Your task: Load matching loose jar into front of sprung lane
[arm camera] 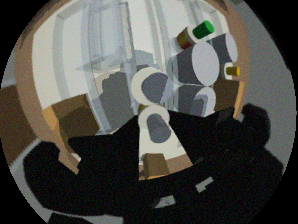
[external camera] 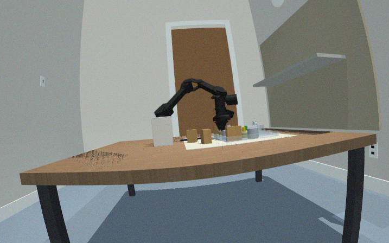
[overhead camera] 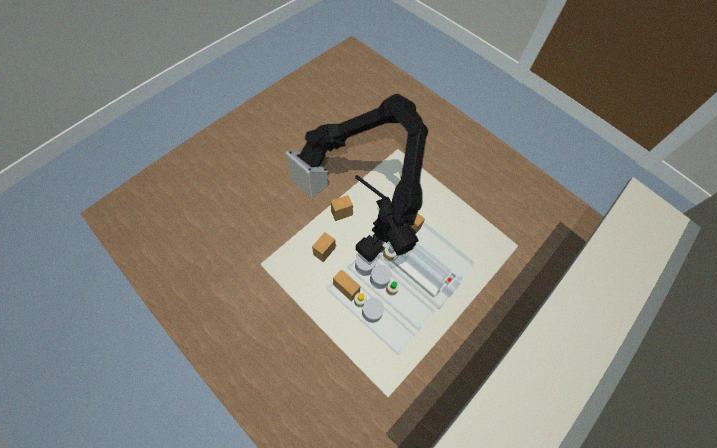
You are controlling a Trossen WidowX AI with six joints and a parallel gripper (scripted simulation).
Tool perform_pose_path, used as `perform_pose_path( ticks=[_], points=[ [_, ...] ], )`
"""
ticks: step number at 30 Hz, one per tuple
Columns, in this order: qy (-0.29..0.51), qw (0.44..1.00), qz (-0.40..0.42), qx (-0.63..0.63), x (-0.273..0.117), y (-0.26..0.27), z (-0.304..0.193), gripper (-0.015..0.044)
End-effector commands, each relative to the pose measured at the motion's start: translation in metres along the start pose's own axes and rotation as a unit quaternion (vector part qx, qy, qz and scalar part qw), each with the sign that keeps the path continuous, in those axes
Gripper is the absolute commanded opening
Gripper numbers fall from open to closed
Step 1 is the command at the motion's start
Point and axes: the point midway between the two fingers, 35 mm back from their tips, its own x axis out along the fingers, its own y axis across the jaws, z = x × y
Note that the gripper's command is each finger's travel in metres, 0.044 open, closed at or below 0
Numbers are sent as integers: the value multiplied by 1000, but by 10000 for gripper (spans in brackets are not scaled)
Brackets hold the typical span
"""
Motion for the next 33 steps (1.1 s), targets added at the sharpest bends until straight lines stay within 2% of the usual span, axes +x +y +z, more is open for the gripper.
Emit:
perform_pose_path(
  ticks=[1, 33],
  points=[
    [-7, 1000, 3, -3, 0, 1, 3, 0],
    [-7, 1000, 3, -3, 0, 1, -2, 0]
  ],
)
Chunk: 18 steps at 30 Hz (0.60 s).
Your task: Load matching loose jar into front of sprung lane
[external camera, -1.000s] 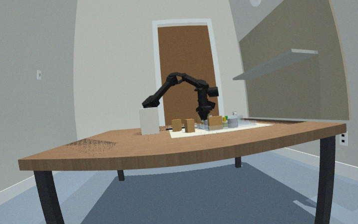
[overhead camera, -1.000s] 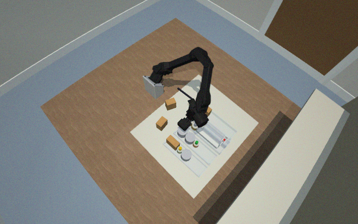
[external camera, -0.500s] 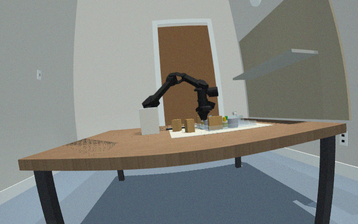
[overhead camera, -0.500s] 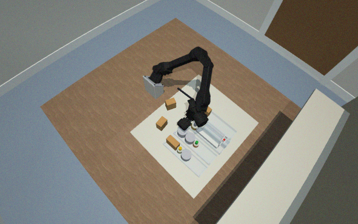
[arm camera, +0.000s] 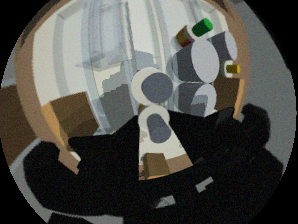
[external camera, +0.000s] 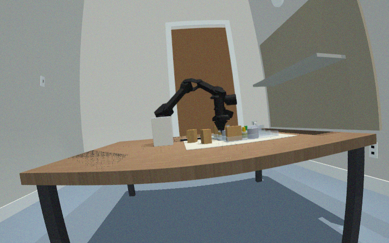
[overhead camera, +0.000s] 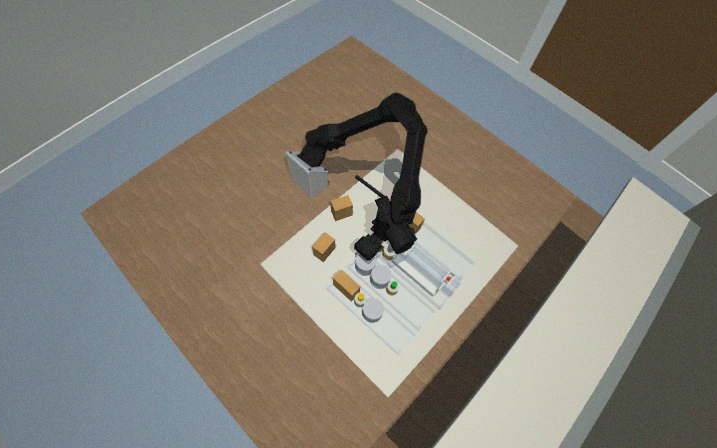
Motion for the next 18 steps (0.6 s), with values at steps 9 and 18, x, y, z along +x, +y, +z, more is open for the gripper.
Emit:
perform_pose_path(
  ticks=[9, 18],
  points=[
    [-5, 1000, 2, -4, 0, 1, 0, 0],
    [-5, 1000, 2, -4, 0, 0, -3, 0]
  ],
)
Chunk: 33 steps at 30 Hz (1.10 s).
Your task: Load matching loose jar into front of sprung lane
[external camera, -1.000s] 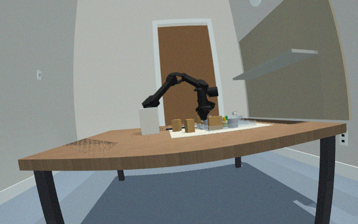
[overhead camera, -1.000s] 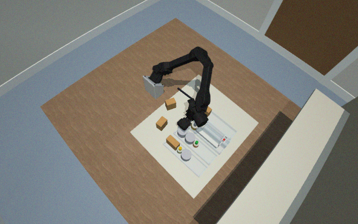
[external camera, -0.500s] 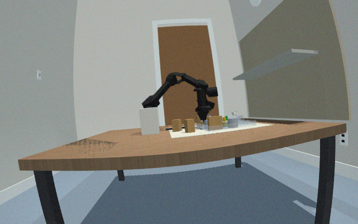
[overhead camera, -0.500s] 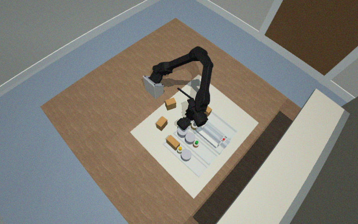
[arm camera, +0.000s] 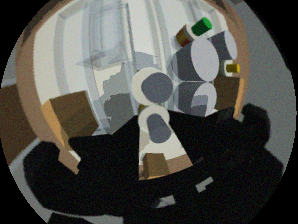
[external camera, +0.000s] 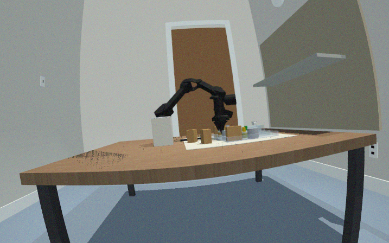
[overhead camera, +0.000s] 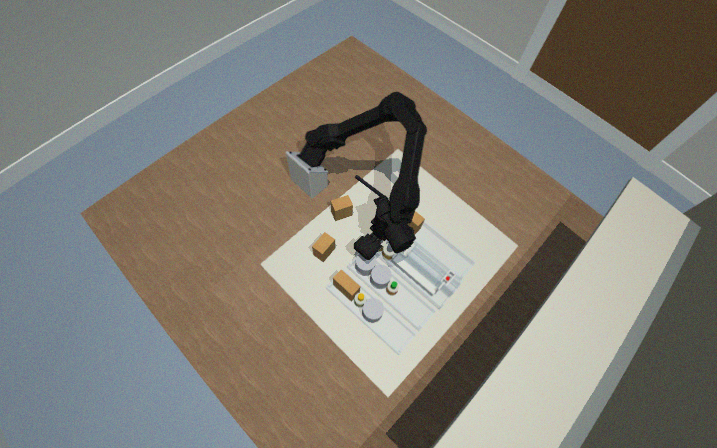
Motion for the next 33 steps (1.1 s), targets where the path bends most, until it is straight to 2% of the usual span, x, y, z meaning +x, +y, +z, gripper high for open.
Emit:
perform_pose_path(
  ticks=[1, 8, 19, 33],
  points=[
    [-1, 1000, 1, -4, 0, 0, -1, 0],
    [-1, 1000, 1, -4, 0, 0, -1, 0],
    [-1, 1000, 1, -4, 0, 0, 0, 289],
    [-1, 1000, 1, -4, -20, 0, 0, 294]
  ],
)
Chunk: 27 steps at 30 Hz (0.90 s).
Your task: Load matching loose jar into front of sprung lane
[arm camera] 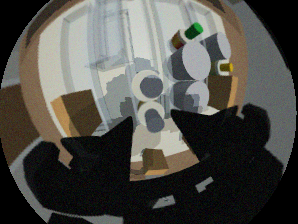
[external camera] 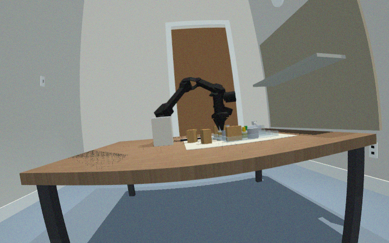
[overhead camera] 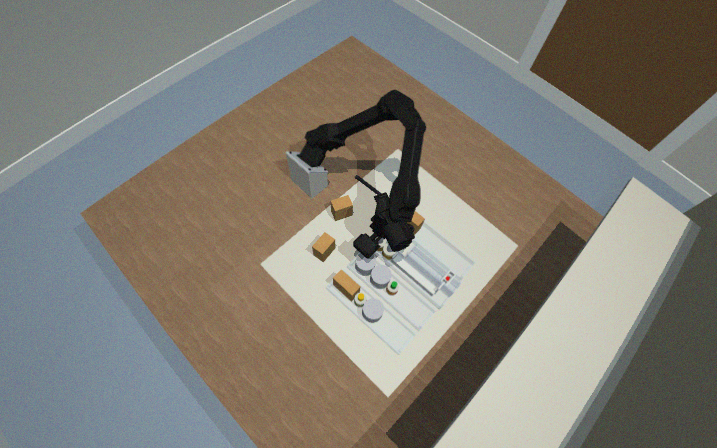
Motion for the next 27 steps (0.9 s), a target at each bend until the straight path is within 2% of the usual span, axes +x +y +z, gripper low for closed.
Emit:
perform_pose_path(
  ticks=[1, 27],
  points=[
    [0, 1000, -3, -6, -4, 1, 1, 294],
    [1, 1000, -4, -4, -4, -1, -80, 294]
  ],
)
